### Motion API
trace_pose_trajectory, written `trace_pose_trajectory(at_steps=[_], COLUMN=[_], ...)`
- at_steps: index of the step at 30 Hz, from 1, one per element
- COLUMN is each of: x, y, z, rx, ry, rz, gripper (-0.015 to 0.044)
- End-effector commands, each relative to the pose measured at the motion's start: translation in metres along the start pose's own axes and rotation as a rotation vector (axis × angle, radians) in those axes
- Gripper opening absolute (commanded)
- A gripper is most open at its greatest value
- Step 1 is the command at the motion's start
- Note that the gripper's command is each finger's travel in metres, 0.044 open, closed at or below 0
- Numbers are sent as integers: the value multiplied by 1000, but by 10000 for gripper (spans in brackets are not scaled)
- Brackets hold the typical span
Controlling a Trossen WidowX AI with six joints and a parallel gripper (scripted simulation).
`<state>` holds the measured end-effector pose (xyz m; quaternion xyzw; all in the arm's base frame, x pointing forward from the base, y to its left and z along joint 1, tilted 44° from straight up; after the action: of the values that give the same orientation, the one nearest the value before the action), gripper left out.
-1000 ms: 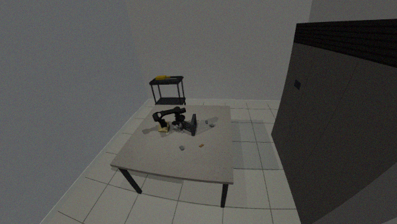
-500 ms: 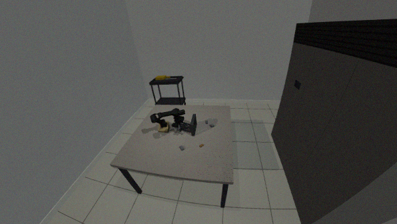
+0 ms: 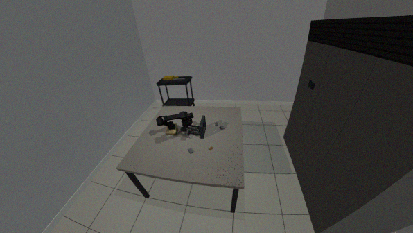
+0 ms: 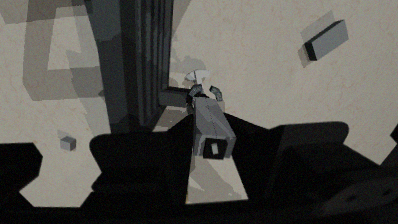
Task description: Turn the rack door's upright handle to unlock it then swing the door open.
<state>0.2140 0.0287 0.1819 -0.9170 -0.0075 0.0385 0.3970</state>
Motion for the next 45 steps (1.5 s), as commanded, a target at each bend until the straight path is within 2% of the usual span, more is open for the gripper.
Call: trace_pose_trajectory(at_steps=[1,10,23,33,45], x=[1,4,4,4,3], y=[0,0,0,0,-17], z=[-10,-26,-26,-26,-26], rx=[-7,-9,-9,-9,0], ry=[-68,-173,-175,-175,-174], rz=[-2,-1,-1,-1,-33], gripper=[19,19,19,282,292])
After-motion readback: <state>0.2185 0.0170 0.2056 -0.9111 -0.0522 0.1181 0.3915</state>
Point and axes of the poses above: the point midway between the two fingers, 35 mm back from their tips, its own y axis out along the fingers, its own z axis across the jaws, x = y × z, the point moved 9 cm from there along -y, back along the fingers, and after that the axes turned 5 degrees about -y, right-handed, at the moved point
